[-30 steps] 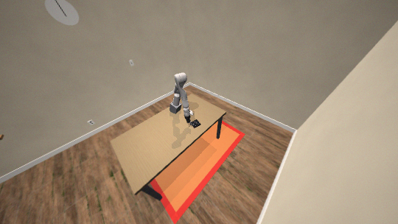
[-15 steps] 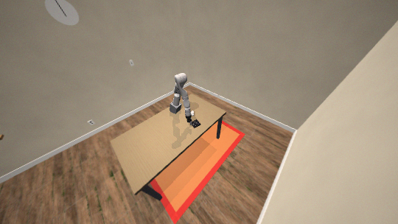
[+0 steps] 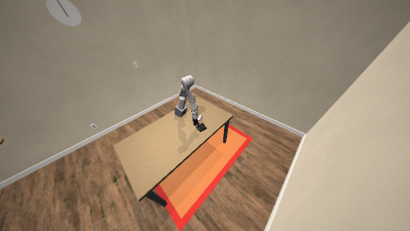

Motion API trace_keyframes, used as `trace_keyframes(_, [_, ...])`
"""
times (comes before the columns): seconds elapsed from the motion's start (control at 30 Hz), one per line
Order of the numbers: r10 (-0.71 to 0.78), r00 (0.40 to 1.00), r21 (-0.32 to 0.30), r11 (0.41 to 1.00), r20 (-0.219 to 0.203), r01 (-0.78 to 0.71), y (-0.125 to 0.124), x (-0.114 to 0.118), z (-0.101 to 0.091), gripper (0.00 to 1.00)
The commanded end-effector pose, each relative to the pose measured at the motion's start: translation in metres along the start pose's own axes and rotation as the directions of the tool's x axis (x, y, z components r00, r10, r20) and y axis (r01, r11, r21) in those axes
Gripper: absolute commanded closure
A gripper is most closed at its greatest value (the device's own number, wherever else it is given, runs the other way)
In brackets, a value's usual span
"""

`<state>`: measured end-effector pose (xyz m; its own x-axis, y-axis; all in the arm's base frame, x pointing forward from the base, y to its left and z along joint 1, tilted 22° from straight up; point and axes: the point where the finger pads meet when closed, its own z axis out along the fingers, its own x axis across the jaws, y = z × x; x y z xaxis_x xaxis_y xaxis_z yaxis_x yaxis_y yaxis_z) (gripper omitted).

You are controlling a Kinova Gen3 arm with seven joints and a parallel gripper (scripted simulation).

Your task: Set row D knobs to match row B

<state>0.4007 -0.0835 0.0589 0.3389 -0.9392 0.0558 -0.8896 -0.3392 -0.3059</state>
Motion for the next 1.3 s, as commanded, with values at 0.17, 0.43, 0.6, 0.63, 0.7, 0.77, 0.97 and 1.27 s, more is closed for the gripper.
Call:
trace_keyframes(0.17, [0.198,0.980,-0.008,0.980,-0.015,-0.198,-0.007,-0.005,-0.001,0.00])
trace_keyframes(0.43, [0.463,0.886,-0.009,0.886,-0.022,-0.463,-0.012,-0.011,-0.002,0.00])
trace_keyframes(0.6, [0.615,0.788,-0.005,0.788,-0.026,-0.615,-0.016,-0.015,-0.003,0.00])
trace_keyframes(0.63, [0.643,0.765,-0.004,0.765,-0.027,-0.644,-0.016,-0.016,-0.003,0.00])
trace_keyframes(0.7, [0.643,0.765,-0.004,0.765,-0.027,-0.644,-0.016,-0.016,-0.003,0.00])
trace_keyframes(0.77, [0.697,0.716,-0.001,0.716,-0.028,-0.698,-0.018,-0.018,-0.004,0.00])
trace_keyframes(0.97, [0.835,0.549,0.011,0.550,-0.026,-0.835,-0.022,-0.023,-0.007,0.00])
trace_keyframes(1.27, [0.944,0.331,0.024,0.331,-0.016,-0.943,-0.026,-0.031,-0.011,0.00])
